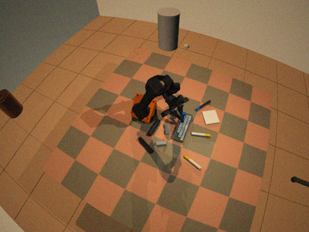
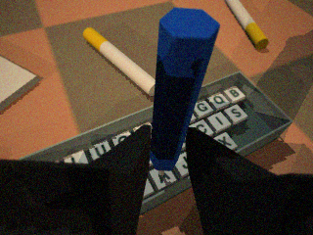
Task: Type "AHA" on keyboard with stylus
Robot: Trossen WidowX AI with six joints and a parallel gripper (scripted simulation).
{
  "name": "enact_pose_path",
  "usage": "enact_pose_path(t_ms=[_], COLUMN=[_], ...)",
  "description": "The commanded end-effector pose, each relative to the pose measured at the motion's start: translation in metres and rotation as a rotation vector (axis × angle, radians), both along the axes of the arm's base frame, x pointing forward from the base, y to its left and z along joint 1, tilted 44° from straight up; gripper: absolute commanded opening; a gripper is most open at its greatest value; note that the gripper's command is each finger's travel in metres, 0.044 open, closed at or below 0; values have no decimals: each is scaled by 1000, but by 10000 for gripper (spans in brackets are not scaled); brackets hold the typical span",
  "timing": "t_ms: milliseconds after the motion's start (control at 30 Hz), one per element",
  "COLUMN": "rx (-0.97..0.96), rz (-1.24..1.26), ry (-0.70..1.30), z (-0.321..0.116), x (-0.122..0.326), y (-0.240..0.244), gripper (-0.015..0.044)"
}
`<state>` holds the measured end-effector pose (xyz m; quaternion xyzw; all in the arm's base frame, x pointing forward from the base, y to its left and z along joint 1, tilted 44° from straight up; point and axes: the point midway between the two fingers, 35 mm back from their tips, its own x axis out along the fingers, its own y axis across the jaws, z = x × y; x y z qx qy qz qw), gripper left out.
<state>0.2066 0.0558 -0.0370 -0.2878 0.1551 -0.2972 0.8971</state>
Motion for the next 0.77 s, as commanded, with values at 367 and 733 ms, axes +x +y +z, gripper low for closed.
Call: enact_pose_path(t_ms=[367, 733], rx=[-8, -23], rz=[3, 7], ry=[4, 9], z=[23, 25], x=[0, 0], y=[22, 23], gripper=[81, 81])
